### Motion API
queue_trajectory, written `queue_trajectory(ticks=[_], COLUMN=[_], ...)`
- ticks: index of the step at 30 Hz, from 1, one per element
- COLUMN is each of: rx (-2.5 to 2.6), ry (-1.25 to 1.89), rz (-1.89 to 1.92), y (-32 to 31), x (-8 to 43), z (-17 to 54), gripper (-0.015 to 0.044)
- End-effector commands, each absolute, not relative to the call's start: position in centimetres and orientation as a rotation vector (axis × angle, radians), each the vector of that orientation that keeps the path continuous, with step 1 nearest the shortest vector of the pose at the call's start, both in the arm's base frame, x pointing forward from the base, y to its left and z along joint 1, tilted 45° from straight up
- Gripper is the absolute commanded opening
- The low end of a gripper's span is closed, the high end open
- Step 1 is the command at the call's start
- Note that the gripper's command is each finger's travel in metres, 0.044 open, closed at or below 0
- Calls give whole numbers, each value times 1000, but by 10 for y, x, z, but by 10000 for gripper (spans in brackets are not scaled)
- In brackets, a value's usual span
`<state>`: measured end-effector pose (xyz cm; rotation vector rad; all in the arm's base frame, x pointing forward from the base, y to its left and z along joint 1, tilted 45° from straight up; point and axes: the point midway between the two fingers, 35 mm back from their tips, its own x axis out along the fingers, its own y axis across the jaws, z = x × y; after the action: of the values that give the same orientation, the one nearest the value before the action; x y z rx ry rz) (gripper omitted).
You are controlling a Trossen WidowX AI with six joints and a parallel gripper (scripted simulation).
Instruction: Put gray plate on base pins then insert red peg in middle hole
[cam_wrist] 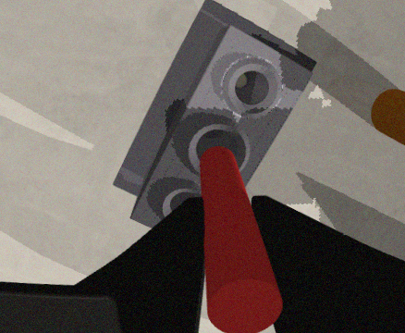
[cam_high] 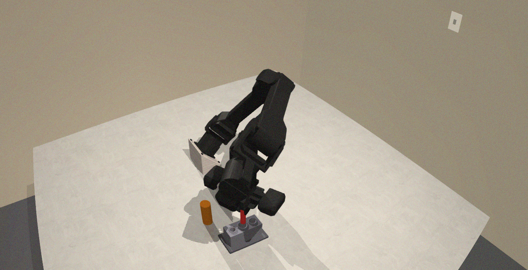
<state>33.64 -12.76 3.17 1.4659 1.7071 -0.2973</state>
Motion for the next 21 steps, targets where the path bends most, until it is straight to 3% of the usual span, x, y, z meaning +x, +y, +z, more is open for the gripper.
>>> queue_trajectory(ticks=[1, 21], rx=[1466, 1460], ry=[1707, 1709], rz=[-297, -294], y=[-128, -117], x=[336, 336], z=[32, 19], gripper=[0, 0])
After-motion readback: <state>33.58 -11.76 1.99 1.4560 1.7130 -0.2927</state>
